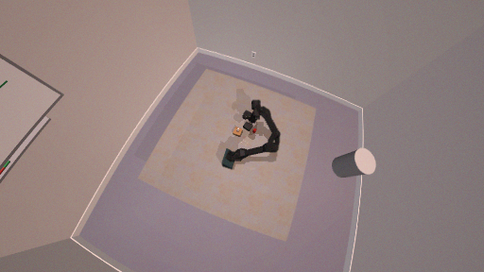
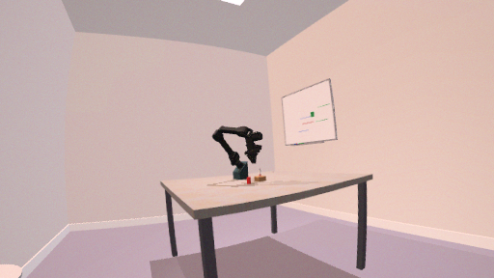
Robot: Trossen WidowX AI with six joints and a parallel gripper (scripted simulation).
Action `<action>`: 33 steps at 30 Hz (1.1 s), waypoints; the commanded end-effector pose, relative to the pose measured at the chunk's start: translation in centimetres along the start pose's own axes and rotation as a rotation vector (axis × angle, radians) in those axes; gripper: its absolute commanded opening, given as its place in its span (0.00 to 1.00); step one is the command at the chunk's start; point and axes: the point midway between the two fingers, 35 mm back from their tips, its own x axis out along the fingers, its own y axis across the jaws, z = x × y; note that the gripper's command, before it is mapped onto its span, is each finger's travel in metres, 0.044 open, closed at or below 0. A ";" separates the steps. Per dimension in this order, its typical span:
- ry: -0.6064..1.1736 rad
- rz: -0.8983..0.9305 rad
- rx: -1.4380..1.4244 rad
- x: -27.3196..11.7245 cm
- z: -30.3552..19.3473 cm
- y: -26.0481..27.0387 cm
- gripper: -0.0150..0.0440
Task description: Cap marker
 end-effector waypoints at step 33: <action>0.140 0.016 0.084 9.0 -6.2 -2.1 0.66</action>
